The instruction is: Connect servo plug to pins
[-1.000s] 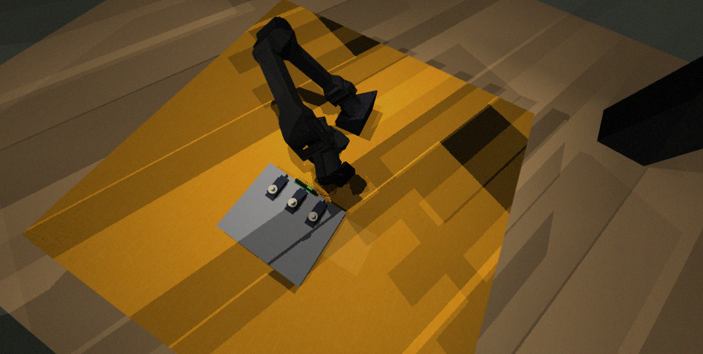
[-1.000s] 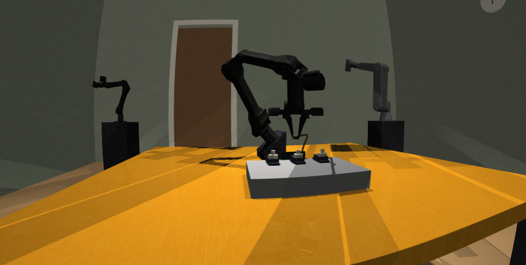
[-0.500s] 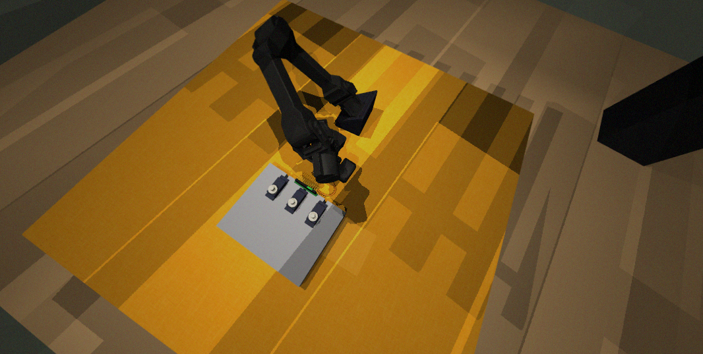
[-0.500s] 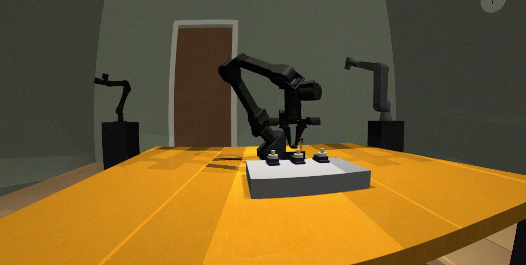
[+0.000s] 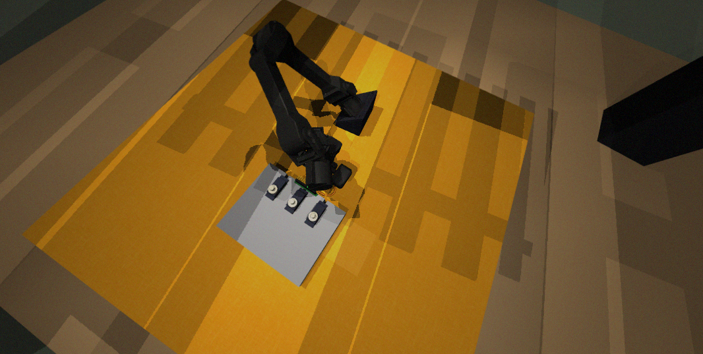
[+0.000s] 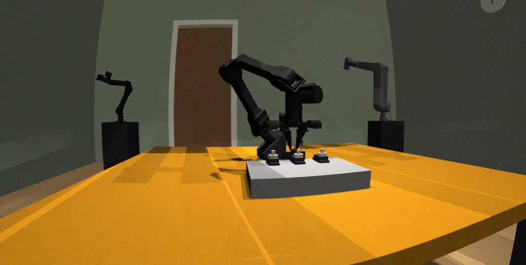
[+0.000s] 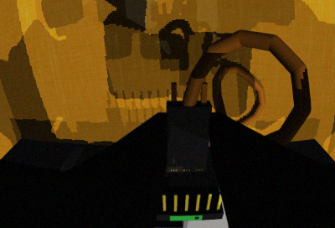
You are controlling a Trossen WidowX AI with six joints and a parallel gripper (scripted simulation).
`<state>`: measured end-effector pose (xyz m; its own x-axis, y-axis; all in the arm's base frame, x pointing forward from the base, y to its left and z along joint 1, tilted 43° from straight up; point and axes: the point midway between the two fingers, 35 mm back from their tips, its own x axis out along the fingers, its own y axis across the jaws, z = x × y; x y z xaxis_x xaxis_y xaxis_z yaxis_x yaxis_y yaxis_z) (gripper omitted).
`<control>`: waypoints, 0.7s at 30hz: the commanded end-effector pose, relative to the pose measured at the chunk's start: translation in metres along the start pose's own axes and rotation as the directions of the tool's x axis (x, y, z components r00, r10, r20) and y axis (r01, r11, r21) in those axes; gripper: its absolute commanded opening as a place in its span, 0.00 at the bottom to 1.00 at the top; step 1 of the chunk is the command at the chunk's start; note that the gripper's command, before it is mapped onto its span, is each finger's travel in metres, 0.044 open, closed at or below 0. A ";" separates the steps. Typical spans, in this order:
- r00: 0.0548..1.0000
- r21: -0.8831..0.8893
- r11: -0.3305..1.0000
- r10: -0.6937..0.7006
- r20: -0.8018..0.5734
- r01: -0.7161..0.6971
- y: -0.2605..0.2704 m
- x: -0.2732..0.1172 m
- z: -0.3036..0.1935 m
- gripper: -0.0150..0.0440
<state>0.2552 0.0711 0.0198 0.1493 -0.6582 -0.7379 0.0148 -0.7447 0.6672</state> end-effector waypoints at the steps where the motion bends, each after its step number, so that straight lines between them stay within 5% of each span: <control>1: 1.000 -0.002 1.000 0.000 -0.007 0.000 0.000 -0.003 -0.012 0.25; 21: 1.000 -0.002 1.000 0.000 -0.007 0.000 -0.001 -0.003 -0.023 0.25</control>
<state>0.2731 0.0747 0.0224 0.1499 -0.6583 -0.7377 0.0152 -0.7445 0.6675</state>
